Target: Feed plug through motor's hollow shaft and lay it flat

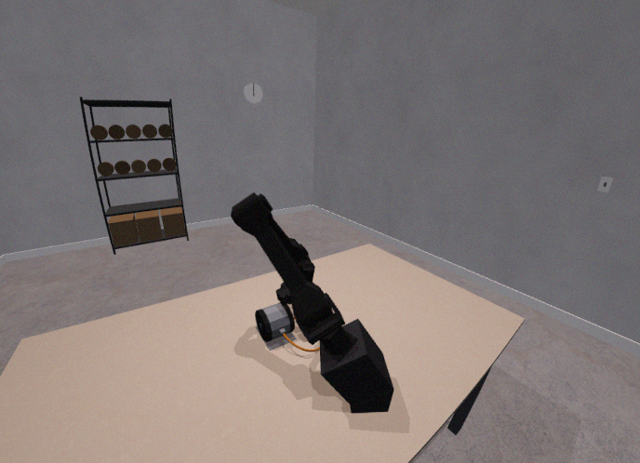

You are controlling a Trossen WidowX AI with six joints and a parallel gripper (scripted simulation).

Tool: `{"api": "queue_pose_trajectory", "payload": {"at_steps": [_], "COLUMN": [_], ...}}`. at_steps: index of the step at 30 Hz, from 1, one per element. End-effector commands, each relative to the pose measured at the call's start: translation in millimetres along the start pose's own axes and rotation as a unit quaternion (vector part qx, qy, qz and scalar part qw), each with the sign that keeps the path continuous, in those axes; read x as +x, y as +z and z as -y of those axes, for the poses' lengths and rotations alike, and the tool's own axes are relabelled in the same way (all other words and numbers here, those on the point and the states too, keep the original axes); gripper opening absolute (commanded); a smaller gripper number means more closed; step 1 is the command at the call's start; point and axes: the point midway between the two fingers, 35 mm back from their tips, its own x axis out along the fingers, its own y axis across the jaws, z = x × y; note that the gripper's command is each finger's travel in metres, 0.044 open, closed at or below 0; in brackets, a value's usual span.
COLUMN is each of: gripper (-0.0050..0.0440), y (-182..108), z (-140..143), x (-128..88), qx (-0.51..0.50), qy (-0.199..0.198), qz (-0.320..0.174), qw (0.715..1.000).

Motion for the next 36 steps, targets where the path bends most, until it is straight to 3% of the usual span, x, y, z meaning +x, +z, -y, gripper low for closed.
{"api": "queue_pose_trajectory", "payload": {"at_steps": [1, 11, 29, 33, 36], "gripper": [0.0053, 0.0, 0.0, 0.0096, 0.01], "y": [-0.3, -0.3, 9.4, 8.1, 8.1], "z": [0.2, 0.2, 2.1, 1.6, 1.6], "x": [-0.4, -0.4, -2.2, -1.1, -1.1], "qx": [0.0, 0.0, 0.003, 0.002, 0.002], "qy": [0.0, 0.0, 0.0, 0.001, 0.001], "qz": [0.0, 0.0, 0.001, 0.001, 0.001], "qw": [1.0, 1.0, 1.0, 1.0, 1.0]}}
